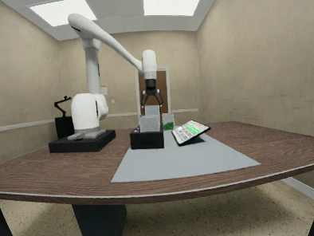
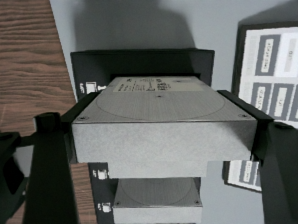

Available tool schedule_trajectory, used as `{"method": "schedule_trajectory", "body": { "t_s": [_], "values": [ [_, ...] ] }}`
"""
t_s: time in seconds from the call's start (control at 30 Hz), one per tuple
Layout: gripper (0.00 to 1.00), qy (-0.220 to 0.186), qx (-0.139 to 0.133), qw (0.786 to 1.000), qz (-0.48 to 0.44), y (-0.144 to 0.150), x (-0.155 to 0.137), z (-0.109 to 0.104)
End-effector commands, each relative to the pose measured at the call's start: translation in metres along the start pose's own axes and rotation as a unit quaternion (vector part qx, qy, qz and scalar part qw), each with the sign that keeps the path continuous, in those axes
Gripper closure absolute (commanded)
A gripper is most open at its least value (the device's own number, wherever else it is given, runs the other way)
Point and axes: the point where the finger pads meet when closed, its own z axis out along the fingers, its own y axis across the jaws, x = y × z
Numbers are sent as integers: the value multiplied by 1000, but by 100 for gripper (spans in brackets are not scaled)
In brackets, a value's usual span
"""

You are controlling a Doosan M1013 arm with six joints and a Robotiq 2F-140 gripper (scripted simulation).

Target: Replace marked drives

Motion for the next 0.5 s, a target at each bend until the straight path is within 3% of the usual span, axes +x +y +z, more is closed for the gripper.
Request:
{"method": "schedule_trajectory", "body": {
  "t_s": [0.0,0.47],
  "values": [
    [90,0,0,1000,0,0,0,1],
    [90,0,0,1000,0,0,0,7]
  ]
}}
